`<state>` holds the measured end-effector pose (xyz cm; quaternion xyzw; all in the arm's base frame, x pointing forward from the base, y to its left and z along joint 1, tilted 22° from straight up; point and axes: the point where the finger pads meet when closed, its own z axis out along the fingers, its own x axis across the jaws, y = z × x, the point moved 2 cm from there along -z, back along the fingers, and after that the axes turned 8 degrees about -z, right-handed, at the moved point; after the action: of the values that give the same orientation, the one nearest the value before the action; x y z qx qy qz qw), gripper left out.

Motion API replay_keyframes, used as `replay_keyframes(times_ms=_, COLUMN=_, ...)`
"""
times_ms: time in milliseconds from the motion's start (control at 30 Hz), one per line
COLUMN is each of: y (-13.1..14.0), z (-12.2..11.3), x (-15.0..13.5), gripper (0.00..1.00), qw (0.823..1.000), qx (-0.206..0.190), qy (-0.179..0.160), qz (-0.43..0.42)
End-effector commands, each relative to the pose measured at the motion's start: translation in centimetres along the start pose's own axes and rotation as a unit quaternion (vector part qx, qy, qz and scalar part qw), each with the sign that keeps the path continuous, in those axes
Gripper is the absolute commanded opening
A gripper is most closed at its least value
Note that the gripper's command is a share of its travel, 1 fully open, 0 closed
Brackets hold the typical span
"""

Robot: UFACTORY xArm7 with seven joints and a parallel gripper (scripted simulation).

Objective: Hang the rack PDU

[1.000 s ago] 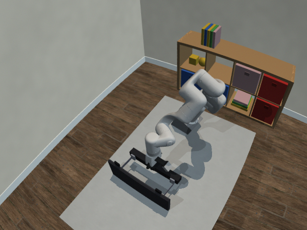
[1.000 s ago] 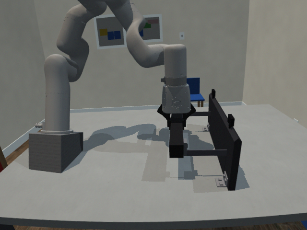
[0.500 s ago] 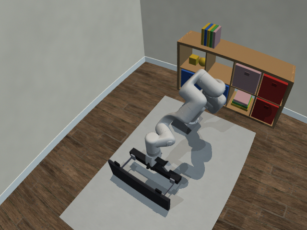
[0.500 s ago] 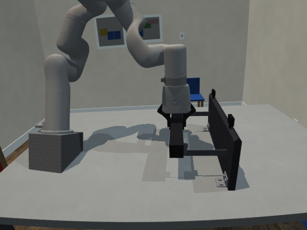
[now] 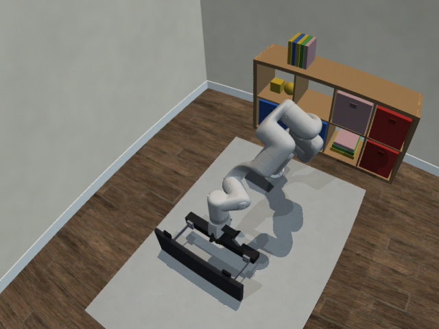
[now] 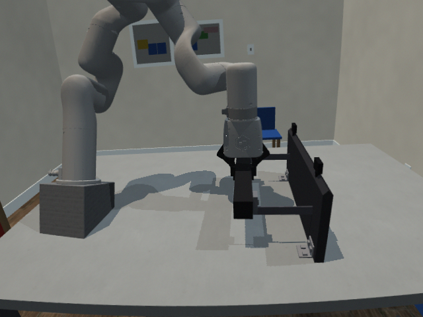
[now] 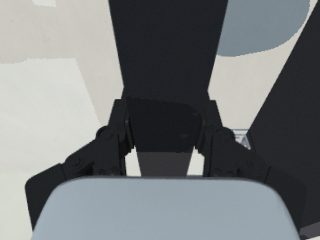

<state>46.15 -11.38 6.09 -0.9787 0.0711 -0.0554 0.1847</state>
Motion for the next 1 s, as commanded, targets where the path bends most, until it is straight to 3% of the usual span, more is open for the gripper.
replay_keyframes(times_ms=0, y=0.08, z=0.02, x=0.15, gripper=0.00, qw=1.000, qx=-0.001, qy=0.002, qz=0.000)
replay_keyframes(times_ms=967, y=0.08, z=0.96, x=0.16, gripper=0.00, qw=1.000, qx=-0.001, qy=0.002, qz=0.000)
